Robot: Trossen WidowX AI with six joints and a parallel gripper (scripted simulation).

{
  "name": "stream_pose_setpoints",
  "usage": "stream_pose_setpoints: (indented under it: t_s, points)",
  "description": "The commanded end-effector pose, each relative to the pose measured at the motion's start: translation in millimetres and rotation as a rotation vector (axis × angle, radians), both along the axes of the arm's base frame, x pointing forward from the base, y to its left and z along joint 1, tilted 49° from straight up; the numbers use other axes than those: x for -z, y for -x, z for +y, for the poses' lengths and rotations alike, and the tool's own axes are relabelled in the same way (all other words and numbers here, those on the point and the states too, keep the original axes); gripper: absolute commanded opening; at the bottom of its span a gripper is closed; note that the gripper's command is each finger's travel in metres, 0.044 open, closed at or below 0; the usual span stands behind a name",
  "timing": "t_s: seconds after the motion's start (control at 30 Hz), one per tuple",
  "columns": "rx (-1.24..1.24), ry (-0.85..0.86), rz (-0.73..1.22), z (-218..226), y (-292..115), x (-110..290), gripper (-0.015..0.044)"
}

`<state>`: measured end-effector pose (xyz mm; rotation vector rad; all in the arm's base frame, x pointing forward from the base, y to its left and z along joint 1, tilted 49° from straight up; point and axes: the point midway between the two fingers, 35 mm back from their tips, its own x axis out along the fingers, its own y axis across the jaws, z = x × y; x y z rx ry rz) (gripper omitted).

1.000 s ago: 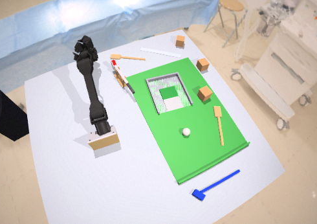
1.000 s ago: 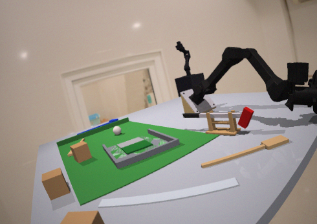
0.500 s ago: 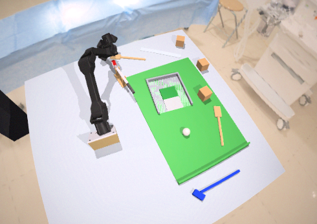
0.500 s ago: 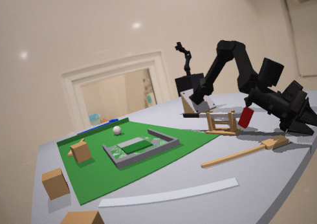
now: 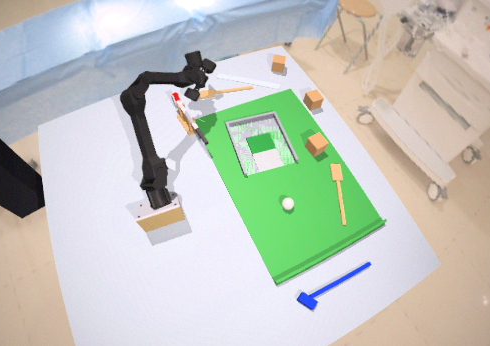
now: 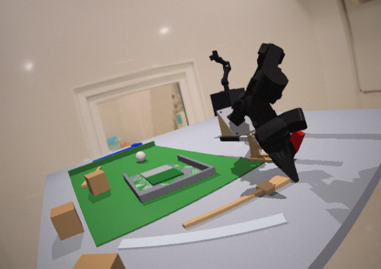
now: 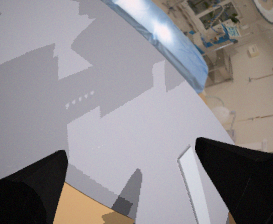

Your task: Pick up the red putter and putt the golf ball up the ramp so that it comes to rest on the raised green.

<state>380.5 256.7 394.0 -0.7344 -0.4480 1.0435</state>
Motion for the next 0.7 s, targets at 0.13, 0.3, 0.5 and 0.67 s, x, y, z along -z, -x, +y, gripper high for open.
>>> stream_pose_setpoints:
  t_s: [0.13,0.3,0.5,0.67]
  points:
    - [0.086,0.108,0.076,-48,-23,47,0.0440]
    - [0.106,0.257,0.175,-92,-21,99,0.0440]
    - [0.087,0.378,0.315,-144,5,151,0.0440]
    - [0.044,0.417,0.437,-180,40,182,0.0440]
